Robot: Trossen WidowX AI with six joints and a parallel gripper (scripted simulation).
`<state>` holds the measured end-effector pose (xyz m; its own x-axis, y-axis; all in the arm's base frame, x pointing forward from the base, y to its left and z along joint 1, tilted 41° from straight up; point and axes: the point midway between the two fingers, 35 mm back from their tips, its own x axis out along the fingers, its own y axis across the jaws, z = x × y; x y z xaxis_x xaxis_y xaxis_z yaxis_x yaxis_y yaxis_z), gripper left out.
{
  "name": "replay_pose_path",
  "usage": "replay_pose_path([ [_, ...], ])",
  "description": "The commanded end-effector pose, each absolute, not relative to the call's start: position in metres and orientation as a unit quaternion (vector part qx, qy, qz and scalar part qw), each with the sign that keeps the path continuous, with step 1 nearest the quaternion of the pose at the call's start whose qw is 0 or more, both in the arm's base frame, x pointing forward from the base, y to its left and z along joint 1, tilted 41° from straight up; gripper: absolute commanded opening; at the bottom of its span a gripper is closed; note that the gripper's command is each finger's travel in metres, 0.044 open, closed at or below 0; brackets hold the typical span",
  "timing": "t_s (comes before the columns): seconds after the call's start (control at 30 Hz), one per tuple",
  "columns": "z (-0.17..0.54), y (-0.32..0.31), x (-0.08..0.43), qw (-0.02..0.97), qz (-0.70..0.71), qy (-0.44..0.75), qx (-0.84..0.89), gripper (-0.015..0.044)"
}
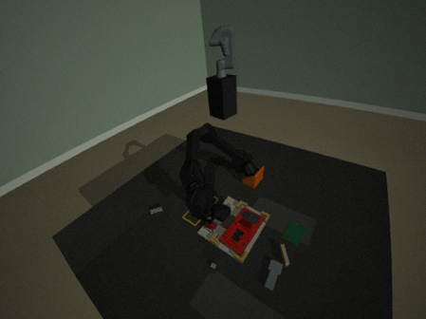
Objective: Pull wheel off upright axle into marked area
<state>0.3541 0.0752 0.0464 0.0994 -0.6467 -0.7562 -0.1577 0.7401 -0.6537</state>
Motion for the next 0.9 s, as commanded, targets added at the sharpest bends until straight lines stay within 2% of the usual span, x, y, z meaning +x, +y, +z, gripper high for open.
replay_pose_path([
  [0.0,0.052,0.080,0.354,0.676,-0.181,0.645,-0.307,0.0000],
  [0.33,0.075,0.099,0.349,0.676,-0.180,0.645,-0.307,0.0000],
  [0.87,0.115,0.045,0.331,0.674,-0.180,0.646,-0.309,0.0000],
])
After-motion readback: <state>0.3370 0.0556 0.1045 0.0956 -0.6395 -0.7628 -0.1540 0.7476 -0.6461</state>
